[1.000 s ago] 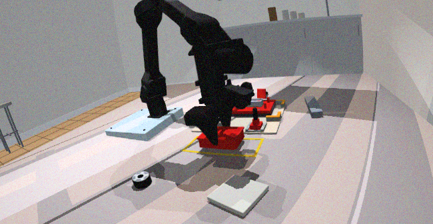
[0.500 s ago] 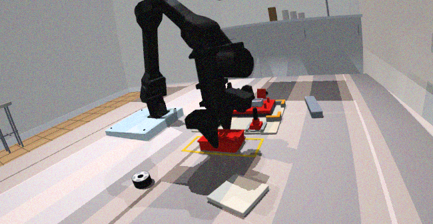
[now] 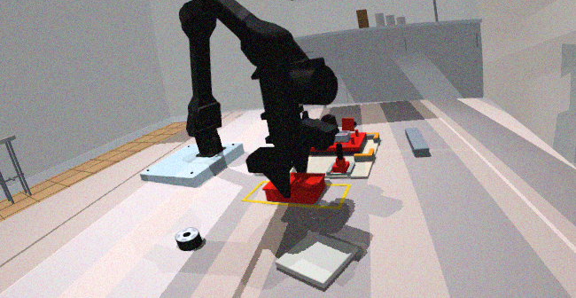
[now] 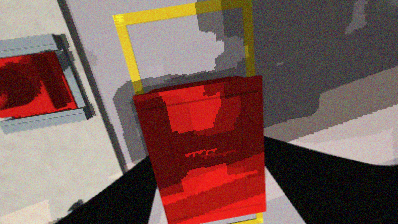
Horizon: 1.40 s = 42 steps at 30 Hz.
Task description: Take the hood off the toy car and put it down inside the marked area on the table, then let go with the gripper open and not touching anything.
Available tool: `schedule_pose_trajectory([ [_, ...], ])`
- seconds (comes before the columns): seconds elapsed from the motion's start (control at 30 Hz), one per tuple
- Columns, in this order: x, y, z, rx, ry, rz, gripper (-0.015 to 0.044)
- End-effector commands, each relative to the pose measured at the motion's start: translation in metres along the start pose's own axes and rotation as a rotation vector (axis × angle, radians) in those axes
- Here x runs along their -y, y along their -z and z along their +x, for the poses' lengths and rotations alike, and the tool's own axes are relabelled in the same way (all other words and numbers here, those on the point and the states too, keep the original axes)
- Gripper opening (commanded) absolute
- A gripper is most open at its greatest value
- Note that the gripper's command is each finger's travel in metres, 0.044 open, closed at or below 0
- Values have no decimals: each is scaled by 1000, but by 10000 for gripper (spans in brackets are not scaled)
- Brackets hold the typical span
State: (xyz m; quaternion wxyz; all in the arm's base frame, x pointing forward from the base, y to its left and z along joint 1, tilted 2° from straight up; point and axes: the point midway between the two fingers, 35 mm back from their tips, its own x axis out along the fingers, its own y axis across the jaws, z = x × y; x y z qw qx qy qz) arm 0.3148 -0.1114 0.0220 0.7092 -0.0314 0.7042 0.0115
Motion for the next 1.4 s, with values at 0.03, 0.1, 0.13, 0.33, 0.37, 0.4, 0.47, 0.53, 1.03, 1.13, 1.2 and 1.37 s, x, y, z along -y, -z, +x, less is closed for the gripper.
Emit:
schedule_pose_trajectory([
  [0.03,0,0,0,0,0,0,341],
  [0.1,0,0,0,0,0,0,394],
  [0.13,0,0,0,0,0,0,420],
  [0.33,1,-3,-38,-3,3,0,440],
  [0.37,0,-3,-48,-4,4,0,440],
  [0.4,0,-2,-57,-5,5,0,440],
  [0.47,-1,-1,-70,-6,6,0,440],
  [0.53,-1,-1,-72,-6,6,0,440],
  [1.03,-1,-1,-72,-6,6,0,440],
  [1.13,-1,-1,-72,-6,6,0,440],
  [1.2,-1,-1,-72,-6,6,0,440],
  [1.37,-1,-1,-72,-6,6,0,440],
])
